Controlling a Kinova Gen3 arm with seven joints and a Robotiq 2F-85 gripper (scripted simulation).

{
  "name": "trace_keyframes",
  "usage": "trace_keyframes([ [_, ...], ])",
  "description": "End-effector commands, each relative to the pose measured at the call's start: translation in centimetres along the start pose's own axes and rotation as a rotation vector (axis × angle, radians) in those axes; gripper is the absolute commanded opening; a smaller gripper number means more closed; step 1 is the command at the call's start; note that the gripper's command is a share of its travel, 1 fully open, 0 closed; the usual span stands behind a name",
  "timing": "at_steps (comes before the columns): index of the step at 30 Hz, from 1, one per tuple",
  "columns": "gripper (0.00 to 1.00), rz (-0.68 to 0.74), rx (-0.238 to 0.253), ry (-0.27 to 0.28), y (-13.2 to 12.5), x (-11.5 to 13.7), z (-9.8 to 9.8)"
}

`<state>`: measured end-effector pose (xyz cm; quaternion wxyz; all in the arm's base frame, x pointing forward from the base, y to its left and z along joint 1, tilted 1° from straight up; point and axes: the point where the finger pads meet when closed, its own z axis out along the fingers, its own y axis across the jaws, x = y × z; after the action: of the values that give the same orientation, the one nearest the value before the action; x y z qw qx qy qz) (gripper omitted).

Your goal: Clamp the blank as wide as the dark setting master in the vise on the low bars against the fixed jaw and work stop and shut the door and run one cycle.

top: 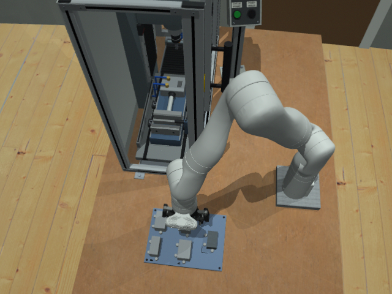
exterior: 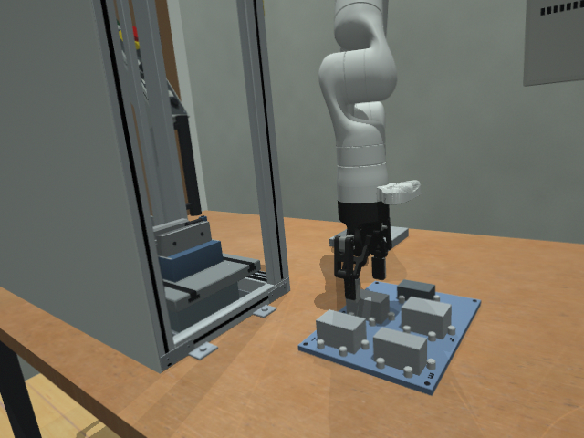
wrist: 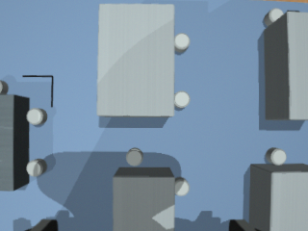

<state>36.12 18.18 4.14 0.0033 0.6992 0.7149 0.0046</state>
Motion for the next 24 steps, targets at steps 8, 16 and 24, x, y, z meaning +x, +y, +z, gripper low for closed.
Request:
trace_keyframes([
  [8,1.00,0.000,-0.001,0.001,0.04,0.02,0.14],
  [16,1.00,0.000,-0.001,0.001,0.05,0.02,0.44],
  [24,1.00,0.000,-0.001,0.001,0.05,0.02,0.54],
])
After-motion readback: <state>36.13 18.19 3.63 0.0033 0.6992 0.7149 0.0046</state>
